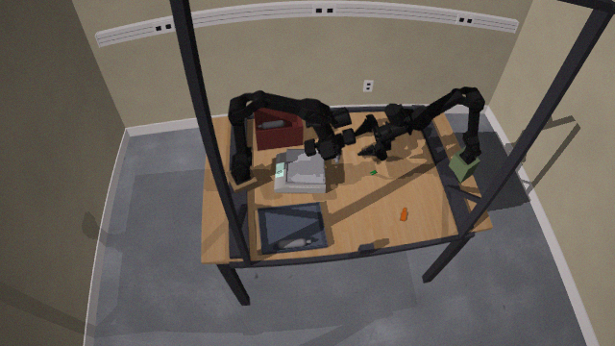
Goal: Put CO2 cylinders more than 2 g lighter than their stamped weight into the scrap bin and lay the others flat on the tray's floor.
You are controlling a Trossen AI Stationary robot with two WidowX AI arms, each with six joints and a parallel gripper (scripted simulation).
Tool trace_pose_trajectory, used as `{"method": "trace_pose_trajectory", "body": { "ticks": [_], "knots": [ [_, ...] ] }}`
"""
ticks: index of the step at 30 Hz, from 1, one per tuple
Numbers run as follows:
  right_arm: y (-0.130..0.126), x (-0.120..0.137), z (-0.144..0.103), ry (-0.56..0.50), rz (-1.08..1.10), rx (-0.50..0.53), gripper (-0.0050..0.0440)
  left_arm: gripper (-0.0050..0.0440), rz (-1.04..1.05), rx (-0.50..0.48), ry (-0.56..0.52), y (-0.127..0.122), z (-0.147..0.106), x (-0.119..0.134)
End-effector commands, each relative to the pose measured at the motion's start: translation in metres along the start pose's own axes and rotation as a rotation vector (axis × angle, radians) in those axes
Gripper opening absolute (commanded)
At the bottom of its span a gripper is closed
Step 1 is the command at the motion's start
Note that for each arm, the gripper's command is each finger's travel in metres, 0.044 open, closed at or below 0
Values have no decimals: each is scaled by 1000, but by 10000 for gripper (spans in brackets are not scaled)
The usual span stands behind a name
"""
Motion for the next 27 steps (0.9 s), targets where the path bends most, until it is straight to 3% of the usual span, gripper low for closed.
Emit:
{"method": "trace_pose_trajectory", "body": {
  "ticks": [1,18,22,27],
  "knots": [
    [0,17,8,29,5,0,440,-50,0,-30,0,5,-9,0],
    [0,18,6,33,5,0,440,-50,0,-30,0,5,-9,0],
    [20,-6,13,-42,-26,-43,440,-50,0,-30,0,5,-9,0],
    [32,15,-14,-7,-262,-72,440,-50,0,-30,0,5,-9,0]
  ]
}}
Point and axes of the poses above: on each arm, the point midway between the two fingers, 35 mm back from their tips, its own z axis out along the fingers, its own y axis across the jaws, x = y × z, the point moved 3 cm from there along -z, back along the fingers
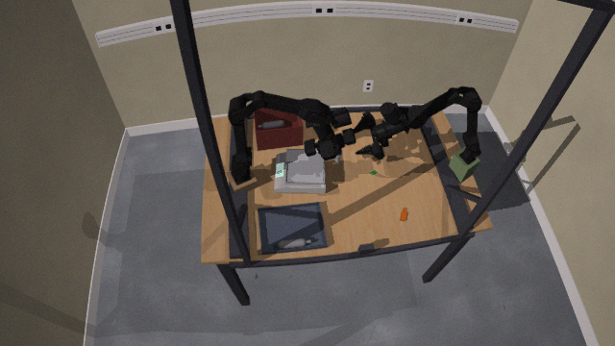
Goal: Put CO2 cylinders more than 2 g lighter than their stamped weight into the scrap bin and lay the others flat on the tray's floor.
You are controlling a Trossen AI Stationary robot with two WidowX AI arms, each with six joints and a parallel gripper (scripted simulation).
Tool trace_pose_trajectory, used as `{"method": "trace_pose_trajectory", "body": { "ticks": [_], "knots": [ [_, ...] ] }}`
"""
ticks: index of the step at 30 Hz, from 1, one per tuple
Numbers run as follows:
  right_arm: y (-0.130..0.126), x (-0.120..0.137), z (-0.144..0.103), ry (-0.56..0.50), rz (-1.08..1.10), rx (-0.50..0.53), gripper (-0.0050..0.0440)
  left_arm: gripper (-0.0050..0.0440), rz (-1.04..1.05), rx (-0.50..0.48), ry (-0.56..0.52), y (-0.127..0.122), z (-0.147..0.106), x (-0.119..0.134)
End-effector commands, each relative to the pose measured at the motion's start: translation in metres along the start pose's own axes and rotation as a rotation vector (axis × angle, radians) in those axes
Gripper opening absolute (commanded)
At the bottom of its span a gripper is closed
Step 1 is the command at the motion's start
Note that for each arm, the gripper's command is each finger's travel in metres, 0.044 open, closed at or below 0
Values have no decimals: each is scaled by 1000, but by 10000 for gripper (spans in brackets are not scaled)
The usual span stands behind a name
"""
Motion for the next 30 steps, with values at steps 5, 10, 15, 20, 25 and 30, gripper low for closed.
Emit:
{"method": "trace_pose_trajectory", "body": {
  "ticks": [5,10,15,20,25,30],
  "knots": [
    [21,28,-38,68,-300,-57,440,-50,0,-30,0,5,-8,0],
    [15,40,-57,107,-576,-75,440,-50,0,-30,0,5,-8,0],
    [-3,51,-79,162,-809,-74,440,-50,0,-30,0,5,-8,0],
    [-21,60,-103,223,-1042,-87,440,-50,41,-21,-11,7,-7,1],
    [-31,64,-117,259,-1174,-101,440,-50,113,-9,-25,8,-7,2],
    [-49,69,-144,331,-1425,-140,440,-50,327,28,-65,9,-7,4]
  ]
}}
Point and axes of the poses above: on each arm, the point midway between the two fingers, 35 mm back from their tips, its own z axis out along the fingers, its own y axis across the jaws, x = y × z, the point moved 3 cm from there along -z, back along the fingers
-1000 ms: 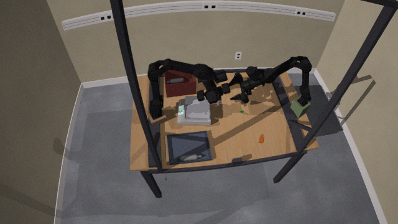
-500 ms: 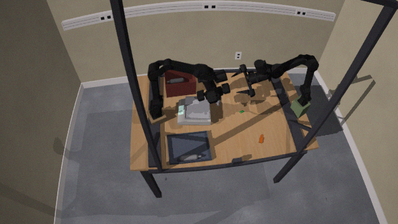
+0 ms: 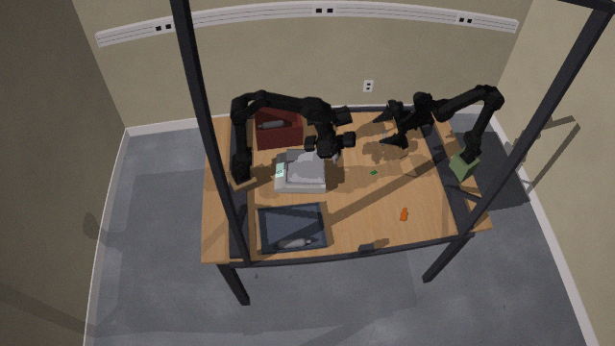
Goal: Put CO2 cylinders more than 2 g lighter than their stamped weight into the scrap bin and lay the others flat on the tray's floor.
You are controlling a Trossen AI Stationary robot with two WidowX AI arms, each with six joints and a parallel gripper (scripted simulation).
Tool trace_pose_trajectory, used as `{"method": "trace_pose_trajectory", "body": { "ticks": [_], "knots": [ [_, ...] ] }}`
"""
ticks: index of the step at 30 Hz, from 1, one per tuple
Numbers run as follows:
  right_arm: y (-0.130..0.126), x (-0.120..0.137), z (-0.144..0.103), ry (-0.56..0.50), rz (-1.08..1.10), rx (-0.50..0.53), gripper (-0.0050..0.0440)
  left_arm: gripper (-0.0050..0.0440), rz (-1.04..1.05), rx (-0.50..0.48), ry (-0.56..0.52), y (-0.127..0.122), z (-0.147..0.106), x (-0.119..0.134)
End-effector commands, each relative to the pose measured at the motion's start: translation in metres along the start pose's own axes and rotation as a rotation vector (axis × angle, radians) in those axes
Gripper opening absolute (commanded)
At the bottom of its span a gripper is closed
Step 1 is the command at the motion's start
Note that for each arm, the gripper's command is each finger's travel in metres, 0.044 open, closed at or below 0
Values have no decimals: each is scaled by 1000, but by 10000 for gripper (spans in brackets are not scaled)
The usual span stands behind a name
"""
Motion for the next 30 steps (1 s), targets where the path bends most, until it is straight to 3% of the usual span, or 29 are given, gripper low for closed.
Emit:
{"method": "trace_pose_trajectory", "body": {
  "ticks": [1,7,9,17,30],
  "knots": [
    [16,24,-30,64,-222,-78,440,-50,181,6,-32,8,-8,4],
    [19,45,-58,110,-504,-148,440,-50,456,55,-85,9,-7,6],
    [19,45,-58,110,-504,-148,440,-50,456,55,-85,9,-7,6],
    [20,72,-101,149,-919,-282,440,-50,809,121,-148,12,-7,5],
    [15,97,-157,127,-1445,-504,440,-50,1173,188,-218,15,-5,3]
  ]
}}
Point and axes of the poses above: on each arm, the point midway between the two fingers, 35 mm back from their tips, its own z axis out along the fingers, its own y axis across the jaws, x = y × z, the point moved 3 cm from there along -z, back along the fingers
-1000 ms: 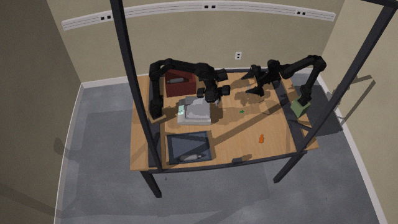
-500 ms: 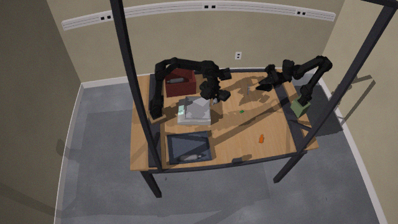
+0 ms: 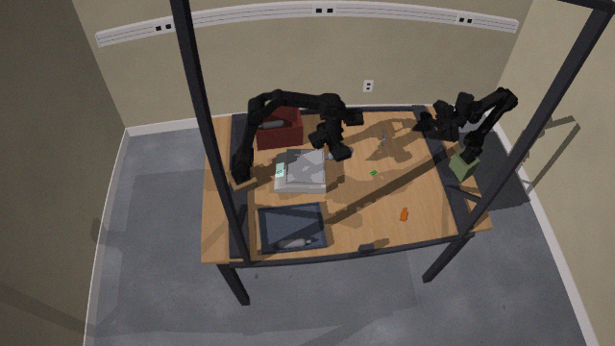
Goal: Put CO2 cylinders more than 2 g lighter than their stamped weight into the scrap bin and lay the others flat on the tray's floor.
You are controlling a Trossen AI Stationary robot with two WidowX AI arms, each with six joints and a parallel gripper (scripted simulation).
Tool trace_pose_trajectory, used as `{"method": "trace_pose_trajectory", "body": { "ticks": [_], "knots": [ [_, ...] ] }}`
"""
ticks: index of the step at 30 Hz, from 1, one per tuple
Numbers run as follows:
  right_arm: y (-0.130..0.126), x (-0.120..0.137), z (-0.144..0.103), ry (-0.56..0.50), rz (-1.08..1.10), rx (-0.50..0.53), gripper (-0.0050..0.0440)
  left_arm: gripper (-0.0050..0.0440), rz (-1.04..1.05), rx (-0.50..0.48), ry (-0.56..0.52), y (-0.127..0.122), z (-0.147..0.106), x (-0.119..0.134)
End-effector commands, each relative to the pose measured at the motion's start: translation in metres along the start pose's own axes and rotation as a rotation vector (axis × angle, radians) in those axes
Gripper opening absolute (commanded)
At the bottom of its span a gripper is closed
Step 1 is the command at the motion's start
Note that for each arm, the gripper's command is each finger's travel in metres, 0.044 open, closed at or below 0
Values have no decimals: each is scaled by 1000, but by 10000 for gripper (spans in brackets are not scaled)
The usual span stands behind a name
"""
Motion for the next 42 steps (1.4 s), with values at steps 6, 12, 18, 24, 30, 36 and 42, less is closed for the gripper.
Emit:
{"method": "trace_pose_trajectory", "body": {
  "ticks": [6,12,18,24,30,36,42],
  "knots": [
    [31,0,-39,-74,-407,-127,440,-50,221,36,-22,5,-8,4],
    [36,4,-48,-91,-521,-152,440,-50,232,40,-28,4,-7,5],
    [37,4,-49,-97,-537,-157,440,-50,227,35,-23,3,-9,2],
    [37,0,-48,-99,-538,-150,440,-50,231,35,-19,2,-11,-2],
    [28,-6,-41,-67,-542,-102,440,-50,228,35,-19,-5,-10,-11],
    [-28,-20,-24,94,-532,122,440,-50,228,36,-22,-24,-6,-49],
    [-77,-31,-23,226,-487,304,440,-50,216,50,-22,-41,-2,-83]
  ]
}}
Point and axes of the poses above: on each arm, the point midway between the two fingers, 35 mm back from their tips, its own z axis out along the fingers, its own y axis across the jaws, x = y × z, the point moved 3 cm from there along -z, back along the fingers
